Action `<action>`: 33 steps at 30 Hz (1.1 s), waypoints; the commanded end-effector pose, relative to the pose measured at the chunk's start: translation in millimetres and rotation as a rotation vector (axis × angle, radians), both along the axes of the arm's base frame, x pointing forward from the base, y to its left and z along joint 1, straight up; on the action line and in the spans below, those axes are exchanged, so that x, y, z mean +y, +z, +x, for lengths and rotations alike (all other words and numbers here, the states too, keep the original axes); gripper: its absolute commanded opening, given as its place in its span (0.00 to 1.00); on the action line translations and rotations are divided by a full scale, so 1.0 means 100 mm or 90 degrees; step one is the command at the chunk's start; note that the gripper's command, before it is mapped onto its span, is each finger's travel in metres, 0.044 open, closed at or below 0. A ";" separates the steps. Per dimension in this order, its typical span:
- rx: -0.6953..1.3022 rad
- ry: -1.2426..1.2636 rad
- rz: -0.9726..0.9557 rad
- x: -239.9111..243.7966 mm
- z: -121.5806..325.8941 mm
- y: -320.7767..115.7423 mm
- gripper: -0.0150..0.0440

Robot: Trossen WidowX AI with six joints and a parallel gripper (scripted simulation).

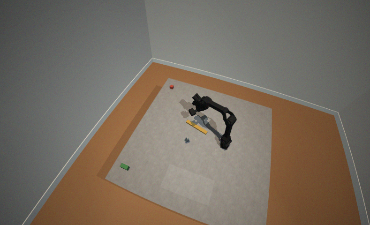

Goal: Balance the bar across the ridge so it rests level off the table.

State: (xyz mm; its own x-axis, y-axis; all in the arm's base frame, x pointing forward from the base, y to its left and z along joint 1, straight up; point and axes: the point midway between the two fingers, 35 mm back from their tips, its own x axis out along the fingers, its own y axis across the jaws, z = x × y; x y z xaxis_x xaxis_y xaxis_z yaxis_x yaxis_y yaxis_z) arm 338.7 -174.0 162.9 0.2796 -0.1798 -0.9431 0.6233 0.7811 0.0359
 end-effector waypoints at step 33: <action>0.188 0.265 0.068 0.72 -0.05 -0.89 0.79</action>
State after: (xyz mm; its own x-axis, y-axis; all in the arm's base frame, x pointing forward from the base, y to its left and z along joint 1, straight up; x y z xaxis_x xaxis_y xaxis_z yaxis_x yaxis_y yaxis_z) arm 335.7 -103.8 79.4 0.0336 -0.0152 -0.9993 0.2610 0.9653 -0.0059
